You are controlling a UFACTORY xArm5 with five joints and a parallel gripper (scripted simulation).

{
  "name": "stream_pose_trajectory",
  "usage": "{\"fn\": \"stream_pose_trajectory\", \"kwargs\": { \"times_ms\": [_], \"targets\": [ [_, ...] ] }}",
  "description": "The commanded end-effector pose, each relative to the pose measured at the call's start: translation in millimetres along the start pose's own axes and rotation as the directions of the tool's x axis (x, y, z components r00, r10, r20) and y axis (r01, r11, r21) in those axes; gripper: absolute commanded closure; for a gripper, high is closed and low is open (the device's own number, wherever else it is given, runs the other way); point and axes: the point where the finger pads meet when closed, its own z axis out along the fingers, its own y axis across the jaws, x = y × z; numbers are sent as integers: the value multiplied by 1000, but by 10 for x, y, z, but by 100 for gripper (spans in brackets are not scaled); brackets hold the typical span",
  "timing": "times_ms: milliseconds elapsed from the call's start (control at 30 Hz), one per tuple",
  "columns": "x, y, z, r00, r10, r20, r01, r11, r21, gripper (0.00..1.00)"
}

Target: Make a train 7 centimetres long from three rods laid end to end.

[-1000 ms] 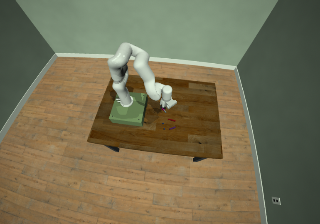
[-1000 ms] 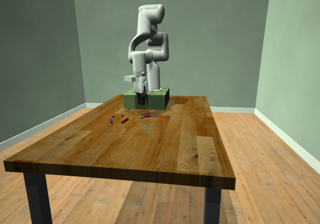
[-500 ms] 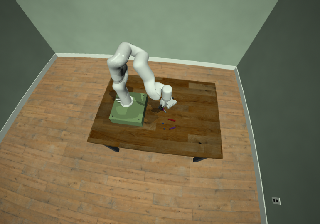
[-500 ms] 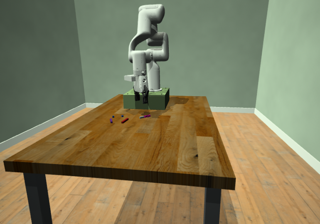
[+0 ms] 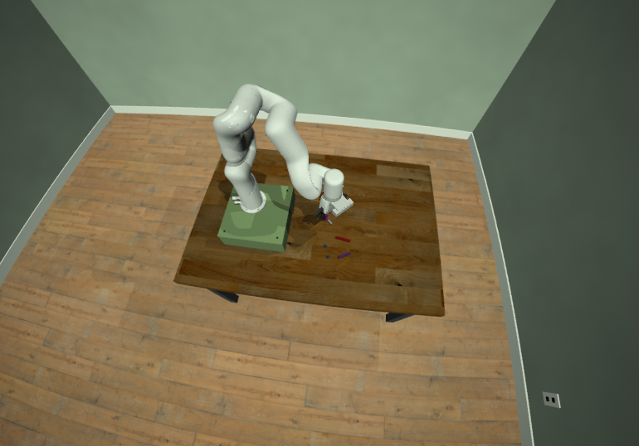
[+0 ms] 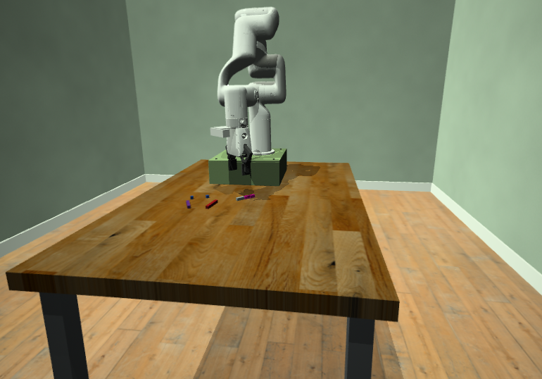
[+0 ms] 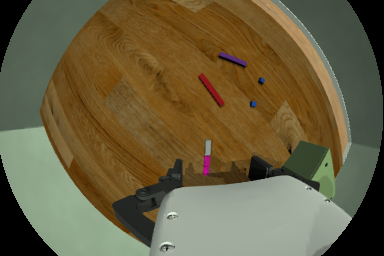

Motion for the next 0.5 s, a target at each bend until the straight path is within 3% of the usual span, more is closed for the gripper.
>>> {"fn": "stream_pose_trajectory", "kwargs": {
  "times_ms": [0, 233, 467],
  "targets": [
    [10, -12, -51, 1000, 0, -3, 0, 1000, 3, 0],
    [7, -13, -230, 1000, 0, -3, 0, 1000, 3, 0],
    [2, -17, -596, 1000, 0, -3, 0, 1000, 3, 0]
  ]
}}
